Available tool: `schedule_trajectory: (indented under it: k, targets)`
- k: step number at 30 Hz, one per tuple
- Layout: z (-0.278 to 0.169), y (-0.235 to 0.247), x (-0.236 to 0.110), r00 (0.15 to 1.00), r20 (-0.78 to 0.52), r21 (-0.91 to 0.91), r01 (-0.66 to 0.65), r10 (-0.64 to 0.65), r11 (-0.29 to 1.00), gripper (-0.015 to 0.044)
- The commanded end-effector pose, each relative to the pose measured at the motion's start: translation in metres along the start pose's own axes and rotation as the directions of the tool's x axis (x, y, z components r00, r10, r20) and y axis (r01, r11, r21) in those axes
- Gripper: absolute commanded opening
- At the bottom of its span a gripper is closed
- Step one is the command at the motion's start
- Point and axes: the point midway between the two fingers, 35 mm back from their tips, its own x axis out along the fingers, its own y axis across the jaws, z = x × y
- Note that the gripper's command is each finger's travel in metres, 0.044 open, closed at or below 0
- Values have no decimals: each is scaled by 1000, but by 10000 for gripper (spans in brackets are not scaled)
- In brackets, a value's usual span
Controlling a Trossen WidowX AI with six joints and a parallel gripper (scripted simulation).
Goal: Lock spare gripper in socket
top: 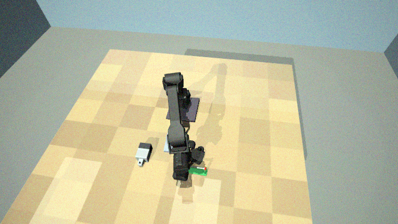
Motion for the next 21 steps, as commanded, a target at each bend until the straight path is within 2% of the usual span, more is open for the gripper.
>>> schedule_trajectory:
  k: [1, 21]
  targets:
    - [-1, 1, 5, 1000, -3, -3, -10, 10, 1000, 0]
    - [0, 0, 1, 1000, 0, -1, -1, 1, 1000, 0]
